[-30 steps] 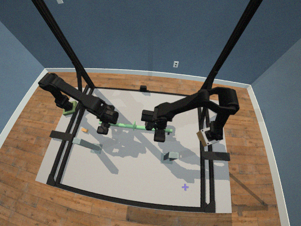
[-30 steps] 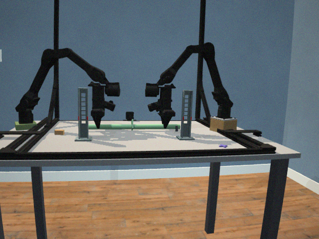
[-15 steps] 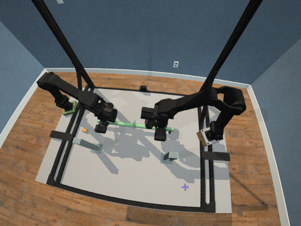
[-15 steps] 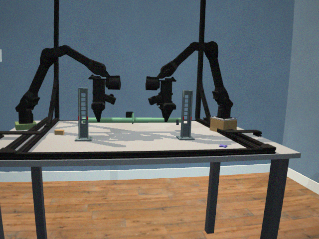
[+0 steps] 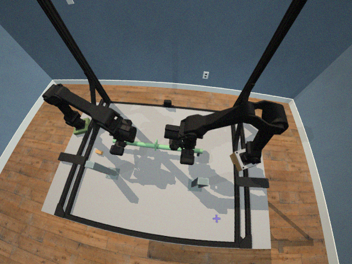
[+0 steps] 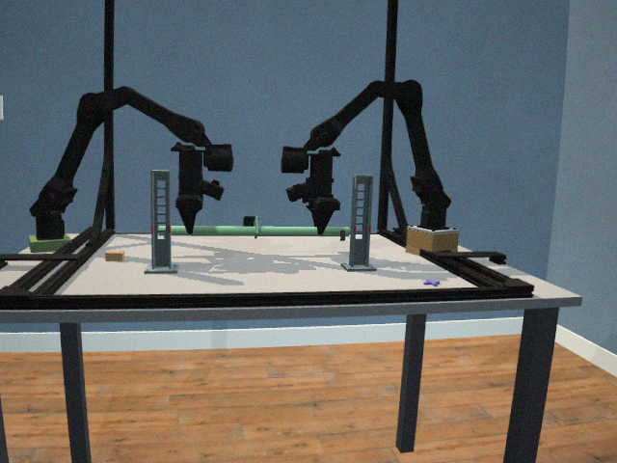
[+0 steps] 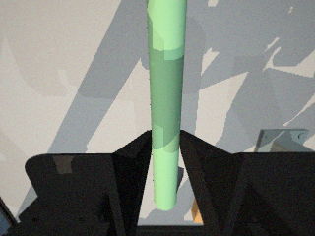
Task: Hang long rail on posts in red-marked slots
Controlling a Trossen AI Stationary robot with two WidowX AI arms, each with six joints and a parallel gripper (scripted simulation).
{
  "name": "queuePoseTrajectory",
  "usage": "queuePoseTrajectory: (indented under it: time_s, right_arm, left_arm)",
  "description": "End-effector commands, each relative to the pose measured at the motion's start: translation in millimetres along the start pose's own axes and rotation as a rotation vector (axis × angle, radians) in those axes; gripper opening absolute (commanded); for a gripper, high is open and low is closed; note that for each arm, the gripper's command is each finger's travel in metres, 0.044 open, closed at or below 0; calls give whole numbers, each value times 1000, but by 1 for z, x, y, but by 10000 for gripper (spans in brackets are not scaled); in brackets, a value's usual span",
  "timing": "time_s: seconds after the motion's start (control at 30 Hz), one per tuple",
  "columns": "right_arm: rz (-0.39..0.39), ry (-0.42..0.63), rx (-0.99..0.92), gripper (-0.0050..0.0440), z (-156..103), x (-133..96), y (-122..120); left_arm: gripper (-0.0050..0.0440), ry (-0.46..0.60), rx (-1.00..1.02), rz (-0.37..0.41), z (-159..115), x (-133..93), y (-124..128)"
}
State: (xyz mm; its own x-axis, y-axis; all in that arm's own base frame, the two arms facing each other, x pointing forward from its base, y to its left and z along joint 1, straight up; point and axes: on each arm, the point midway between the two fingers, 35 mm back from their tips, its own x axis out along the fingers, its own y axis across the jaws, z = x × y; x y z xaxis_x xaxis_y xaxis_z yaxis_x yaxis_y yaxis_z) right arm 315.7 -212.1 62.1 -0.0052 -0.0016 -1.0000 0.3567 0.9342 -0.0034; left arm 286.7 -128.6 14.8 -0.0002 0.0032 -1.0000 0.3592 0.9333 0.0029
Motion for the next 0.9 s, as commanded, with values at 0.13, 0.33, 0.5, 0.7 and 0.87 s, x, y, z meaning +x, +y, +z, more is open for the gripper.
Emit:
queuePoseTrajectory:
  time_s: [0.13,0.33,0.5,0.7,0.87]
  right_arm:
    - [-96,-1,0,0,0,0,2]
    - [-147,-4,0,0,0,0,4]
    - [-187,-2,1,0,0,0,5]
    - [-281,-2,1,0,0,0,8]
    - [-303,-4,1,0,0,0,8]
  left_arm:
    - [0,1,-1,97,0,-1,-2]
    - [0,-1,0,147,0,-1,-4]
    - [0,1,-1,187,0,-1,-5]
    - [0,0,-1,281,0,-1,-7]
    - [0,-2,0,303,0,-1,-8]
